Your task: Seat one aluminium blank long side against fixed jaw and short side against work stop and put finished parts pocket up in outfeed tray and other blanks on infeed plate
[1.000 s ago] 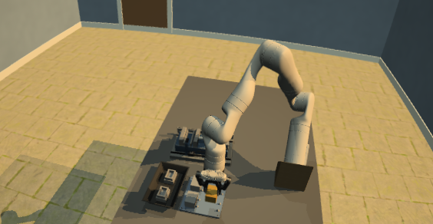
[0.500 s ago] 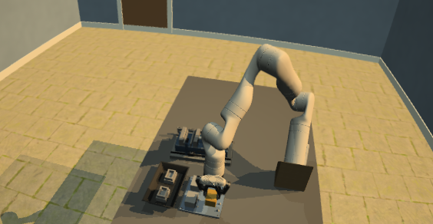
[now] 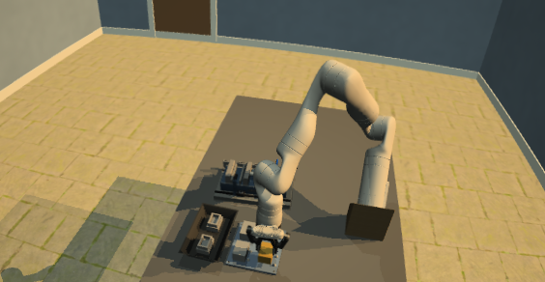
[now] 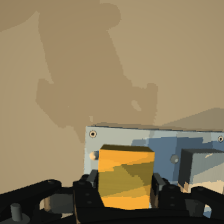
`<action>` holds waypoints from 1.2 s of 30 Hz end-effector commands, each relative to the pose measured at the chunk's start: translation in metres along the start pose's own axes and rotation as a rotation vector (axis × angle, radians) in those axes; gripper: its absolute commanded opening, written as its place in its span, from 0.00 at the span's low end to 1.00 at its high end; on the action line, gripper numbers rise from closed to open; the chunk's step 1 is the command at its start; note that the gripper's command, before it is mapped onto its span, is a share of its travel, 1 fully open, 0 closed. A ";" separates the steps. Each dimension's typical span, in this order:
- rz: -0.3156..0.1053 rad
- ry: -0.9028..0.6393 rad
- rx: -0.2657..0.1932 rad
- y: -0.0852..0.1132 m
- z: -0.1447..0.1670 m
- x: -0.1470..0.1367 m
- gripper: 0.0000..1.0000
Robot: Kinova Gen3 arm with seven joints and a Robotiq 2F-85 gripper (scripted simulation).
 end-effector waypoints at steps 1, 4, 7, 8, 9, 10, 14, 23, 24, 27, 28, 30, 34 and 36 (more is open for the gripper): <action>-0.002 0.000 -0.002 -0.004 0.000 0.000 0.00; -0.002 0.000 -0.002 -0.006 0.000 0.000 0.00; -0.002 0.000 -0.002 -0.006 0.000 0.000 0.00; -0.002 0.000 -0.002 -0.007 0.000 0.000 0.00; -0.002 0.000 -0.002 -0.007 0.000 0.000 0.00; -0.002 0.000 -0.002 -0.008 0.000 0.000 0.00; -0.002 0.000 -0.002 -0.009 0.000 0.000 0.00; -0.002 0.000 -0.002 -0.009 0.000 0.000 0.00; -0.002 0.000 -0.002 -0.009 0.000 0.000 0.00; -0.002 0.000 -0.002 -0.009 0.000 0.000 0.00; -0.002 0.000 -0.002 -0.009 0.000 0.000 0.00; -0.002 0.000 -0.002 -0.009 0.000 0.000 0.00; -0.002 0.000 -0.002 -0.009 0.000 0.000 0.00; -0.002 0.000 -0.002 -0.009 0.000 0.000 0.00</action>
Point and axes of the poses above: the point where the finger pads meet when closed, its own y axis back along the fingers, its own x axis across the jaws, z = x × y, the point moved 5 cm from there along y, back along the fingers, and after that the axes turned 11 degrees about y, right-handed, at the moved point
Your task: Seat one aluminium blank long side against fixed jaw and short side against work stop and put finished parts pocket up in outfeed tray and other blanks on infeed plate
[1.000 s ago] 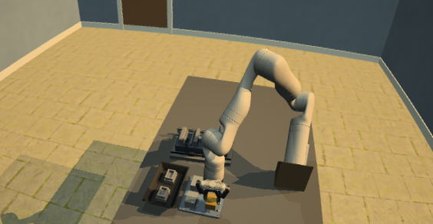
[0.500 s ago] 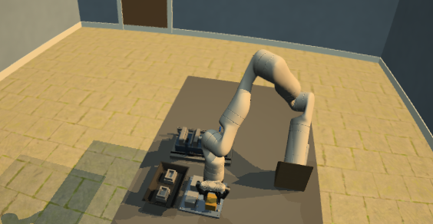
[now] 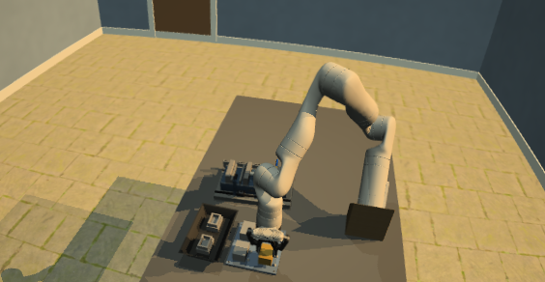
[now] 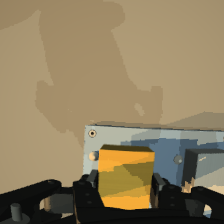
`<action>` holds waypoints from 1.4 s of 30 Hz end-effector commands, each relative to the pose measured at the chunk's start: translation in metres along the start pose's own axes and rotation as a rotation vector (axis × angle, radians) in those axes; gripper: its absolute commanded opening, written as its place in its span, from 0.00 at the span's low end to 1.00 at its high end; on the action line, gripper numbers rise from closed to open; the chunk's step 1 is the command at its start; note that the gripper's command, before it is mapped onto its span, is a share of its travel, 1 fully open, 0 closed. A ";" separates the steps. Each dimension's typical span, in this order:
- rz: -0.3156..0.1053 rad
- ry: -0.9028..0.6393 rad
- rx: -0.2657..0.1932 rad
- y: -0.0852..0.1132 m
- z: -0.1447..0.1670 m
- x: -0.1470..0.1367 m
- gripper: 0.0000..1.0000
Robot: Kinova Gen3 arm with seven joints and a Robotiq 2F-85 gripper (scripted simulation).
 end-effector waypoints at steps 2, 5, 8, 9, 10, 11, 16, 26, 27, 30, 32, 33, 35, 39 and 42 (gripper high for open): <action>0.002 0.000 0.002 0.001 -0.001 0.001 0.00; 0.002 0.000 0.002 0.001 -0.001 0.001 0.00; 0.002 0.000 0.002 0.001 -0.001 0.001 0.00; 0.002 0.000 0.002 0.001 -0.001 0.001 0.00; 0.002 0.000 0.002 0.001 -0.001 0.001 0.00; 0.002 0.000 0.002 0.001 -0.001 0.001 0.00; 0.002 0.000 0.002 0.001 -0.001 0.001 0.00; 0.002 0.000 0.002 0.001 -0.001 0.001 0.00; 0.002 0.000 0.002 0.001 -0.001 0.001 0.00; 0.002 0.000 0.002 0.000 -0.001 0.001 0.00; 0.002 0.000 0.002 0.000 -0.001 0.001 0.00; 0.002 0.000 0.002 -0.001 -0.001 0.001 0.00; 0.002 0.000 0.002 -0.001 -0.001 0.001 0.00; 0.002 0.000 0.002 -0.002 -0.001 0.001 0.00; 0.002 0.000 0.002 -0.004 -0.001 0.001 0.00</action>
Point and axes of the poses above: the point where the finger pads meet when closed, its own y axis back along the fingers, its own x axis across the jaws, z = x × y, the point moved 5 cm from there along y, back along the fingers, and after that the axes turned 11 degrees about y, right-handed, at the moved point
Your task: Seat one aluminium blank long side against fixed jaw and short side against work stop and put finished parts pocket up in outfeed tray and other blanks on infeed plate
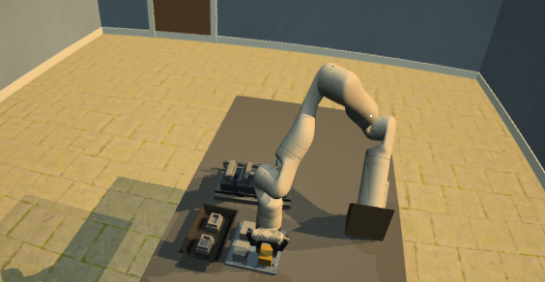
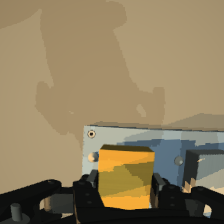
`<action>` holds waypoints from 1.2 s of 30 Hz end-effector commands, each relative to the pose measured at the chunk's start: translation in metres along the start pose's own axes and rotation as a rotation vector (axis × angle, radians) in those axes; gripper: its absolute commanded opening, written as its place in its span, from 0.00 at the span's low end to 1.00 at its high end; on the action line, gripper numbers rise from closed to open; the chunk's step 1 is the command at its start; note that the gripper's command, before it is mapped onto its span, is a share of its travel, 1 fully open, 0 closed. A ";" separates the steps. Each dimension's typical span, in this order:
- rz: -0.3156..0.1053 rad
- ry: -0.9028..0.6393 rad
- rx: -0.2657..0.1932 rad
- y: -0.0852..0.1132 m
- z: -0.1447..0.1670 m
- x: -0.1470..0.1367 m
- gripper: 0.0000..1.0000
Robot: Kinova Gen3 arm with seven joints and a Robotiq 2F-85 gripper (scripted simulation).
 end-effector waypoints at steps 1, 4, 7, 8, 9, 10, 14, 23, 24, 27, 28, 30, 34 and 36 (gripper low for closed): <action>0.001 0.000 0.001 -0.001 0.000 0.000 0.00; 0.001 0.000 0.001 -0.002 0.000 0.000 0.00; 0.001 0.000 0.001 -0.004 0.000 0.000 0.00; 0.001 0.000 0.001 -0.004 0.000 0.000 0.00; 0.001 0.000 0.001 -0.005 0.000 0.000 0.00; 0.001 0.000 0.001 -0.005 0.000 0.000 0.00; 0.001 0.000 0.001 -0.006 0.000 0.000 0.00; 0.001 0.000 0.001 -0.008 0.000 0.000 0.00; 0.001 0.000 0.001 -0.008 0.000 0.000 0.00; 0.001 0.000 0.001 -0.008 0.000 0.000 0.00; 0.001 0.000 0.001 -0.008 0.000 0.000 0.00; 0.001 0.000 0.001 -0.008 0.000 0.000 0.00; 0.001 0.000 0.001 -0.008 0.000 0.000 0.00; 0.001 0.000 0.001 -0.008 0.000 0.000 0.00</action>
Point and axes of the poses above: the point where the finger pads meet when closed, its own y axis back along the fingers, its own x axis across the jaws, z = x × y, the point moved 5 cm from there along y, back along the fingers, and after that the axes turned 11 degrees about y, right-handed, at the moved point
